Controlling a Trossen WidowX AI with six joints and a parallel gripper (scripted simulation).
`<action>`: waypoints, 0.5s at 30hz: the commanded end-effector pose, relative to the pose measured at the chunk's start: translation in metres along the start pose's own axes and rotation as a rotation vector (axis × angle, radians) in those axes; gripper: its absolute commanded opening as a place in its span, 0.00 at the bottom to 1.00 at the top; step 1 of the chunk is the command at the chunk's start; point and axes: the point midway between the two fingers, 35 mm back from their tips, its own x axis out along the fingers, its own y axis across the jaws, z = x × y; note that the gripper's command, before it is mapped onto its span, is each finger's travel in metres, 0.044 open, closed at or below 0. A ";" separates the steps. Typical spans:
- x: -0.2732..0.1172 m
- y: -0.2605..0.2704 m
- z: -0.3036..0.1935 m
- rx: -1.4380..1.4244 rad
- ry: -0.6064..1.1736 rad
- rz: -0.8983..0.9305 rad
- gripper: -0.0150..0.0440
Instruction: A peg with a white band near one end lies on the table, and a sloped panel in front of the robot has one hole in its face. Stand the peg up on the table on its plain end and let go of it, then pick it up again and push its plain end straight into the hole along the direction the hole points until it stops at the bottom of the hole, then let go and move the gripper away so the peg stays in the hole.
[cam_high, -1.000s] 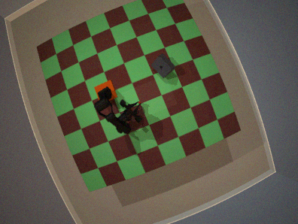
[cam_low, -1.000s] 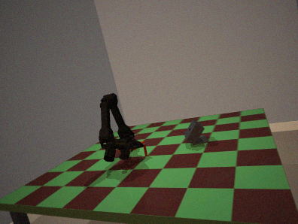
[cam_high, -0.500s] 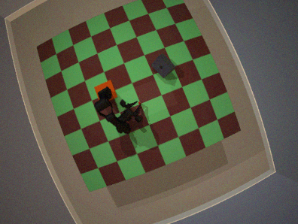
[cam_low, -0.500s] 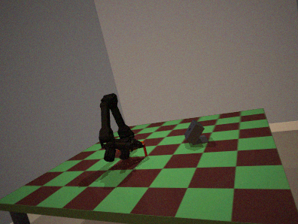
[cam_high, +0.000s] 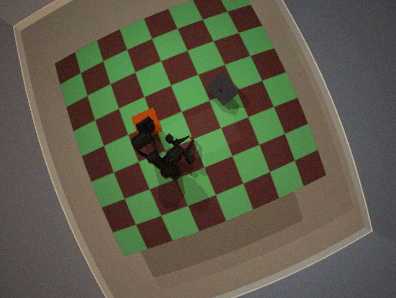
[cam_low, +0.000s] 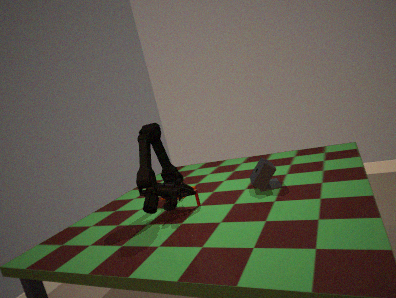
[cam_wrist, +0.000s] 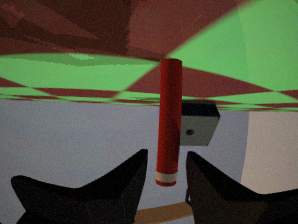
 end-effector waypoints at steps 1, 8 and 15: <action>0.000 0.000 0.000 0.000 0.000 0.000 0.52; 0.000 0.000 0.000 0.000 0.000 0.000 0.83; 0.000 0.000 0.000 0.000 0.000 0.000 1.00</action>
